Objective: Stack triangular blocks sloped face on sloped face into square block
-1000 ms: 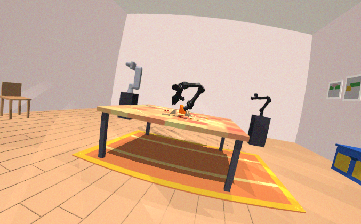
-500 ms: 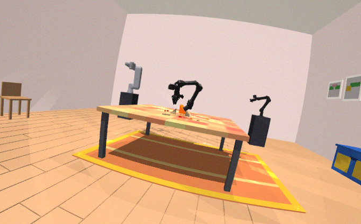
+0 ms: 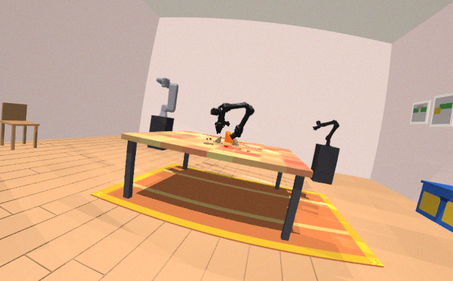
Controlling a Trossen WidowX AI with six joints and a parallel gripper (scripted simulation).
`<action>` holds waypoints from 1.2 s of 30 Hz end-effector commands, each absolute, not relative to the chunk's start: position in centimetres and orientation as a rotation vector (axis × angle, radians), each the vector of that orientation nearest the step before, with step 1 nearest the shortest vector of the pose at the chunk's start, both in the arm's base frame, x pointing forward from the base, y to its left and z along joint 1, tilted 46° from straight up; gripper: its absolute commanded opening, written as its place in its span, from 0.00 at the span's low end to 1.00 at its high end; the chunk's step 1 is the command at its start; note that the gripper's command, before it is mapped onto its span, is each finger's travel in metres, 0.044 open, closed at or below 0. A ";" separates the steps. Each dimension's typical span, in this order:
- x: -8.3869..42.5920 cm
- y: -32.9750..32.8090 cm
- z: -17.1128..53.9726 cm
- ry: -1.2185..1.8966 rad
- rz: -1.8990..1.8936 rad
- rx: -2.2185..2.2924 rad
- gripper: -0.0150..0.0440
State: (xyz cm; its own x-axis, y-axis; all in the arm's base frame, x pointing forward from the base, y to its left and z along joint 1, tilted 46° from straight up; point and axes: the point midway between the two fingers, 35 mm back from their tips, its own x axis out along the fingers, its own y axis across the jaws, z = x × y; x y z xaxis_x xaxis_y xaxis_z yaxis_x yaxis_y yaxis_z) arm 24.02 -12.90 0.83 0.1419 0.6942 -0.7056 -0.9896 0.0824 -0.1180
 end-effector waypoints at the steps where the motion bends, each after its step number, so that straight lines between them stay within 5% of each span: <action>1: 24.1 -12.4 0.3 0.549 1.354 -0.662 1.00; 36: 25.0 -8.0 -3.2 0.544 1.355 -0.660 1.00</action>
State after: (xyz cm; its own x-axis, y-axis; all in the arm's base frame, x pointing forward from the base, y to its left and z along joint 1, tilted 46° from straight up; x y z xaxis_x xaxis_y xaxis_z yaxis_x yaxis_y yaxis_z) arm 25.09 -8.48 -2.94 0.1438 0.6969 -0.7026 -0.9893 0.0826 -0.1205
